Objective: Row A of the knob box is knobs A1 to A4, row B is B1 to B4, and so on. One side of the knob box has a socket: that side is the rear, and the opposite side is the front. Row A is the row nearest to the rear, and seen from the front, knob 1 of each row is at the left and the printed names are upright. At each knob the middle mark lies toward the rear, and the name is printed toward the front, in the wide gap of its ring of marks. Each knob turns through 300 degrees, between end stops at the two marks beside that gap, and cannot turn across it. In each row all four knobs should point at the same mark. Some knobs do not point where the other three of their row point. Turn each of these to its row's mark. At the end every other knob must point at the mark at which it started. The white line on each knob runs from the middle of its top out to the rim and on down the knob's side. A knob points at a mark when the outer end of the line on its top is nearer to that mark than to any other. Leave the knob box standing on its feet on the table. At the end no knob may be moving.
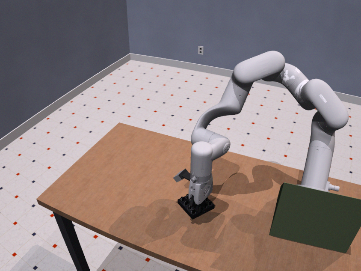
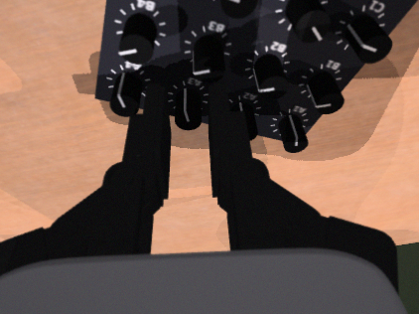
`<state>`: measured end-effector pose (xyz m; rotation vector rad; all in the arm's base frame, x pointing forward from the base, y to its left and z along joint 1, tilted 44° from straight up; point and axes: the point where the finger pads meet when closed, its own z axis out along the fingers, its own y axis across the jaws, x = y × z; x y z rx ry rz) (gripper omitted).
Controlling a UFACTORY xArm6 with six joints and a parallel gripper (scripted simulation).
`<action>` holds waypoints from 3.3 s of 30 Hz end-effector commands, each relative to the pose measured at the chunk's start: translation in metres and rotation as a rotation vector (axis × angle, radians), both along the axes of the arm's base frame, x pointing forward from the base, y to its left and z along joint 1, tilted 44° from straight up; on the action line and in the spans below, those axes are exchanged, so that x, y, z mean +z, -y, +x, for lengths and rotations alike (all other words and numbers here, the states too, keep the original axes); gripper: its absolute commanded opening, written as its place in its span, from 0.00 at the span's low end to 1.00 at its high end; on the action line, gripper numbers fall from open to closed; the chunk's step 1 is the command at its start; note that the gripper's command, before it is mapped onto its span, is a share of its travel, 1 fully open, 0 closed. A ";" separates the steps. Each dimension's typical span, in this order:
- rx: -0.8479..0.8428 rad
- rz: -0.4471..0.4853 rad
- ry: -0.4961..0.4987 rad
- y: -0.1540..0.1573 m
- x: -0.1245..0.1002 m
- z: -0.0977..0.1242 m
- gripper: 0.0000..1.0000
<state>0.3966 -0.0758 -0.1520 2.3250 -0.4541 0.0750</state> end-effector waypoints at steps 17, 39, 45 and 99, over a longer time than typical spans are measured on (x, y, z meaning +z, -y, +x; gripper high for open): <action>0.002 0.001 0.003 -0.011 0.012 0.003 0.19; 0.002 0.001 0.003 -0.026 0.026 0.004 0.19; -0.083 -0.008 0.086 -0.016 0.047 0.015 0.19; -0.212 -0.023 0.210 0.002 0.076 0.029 0.19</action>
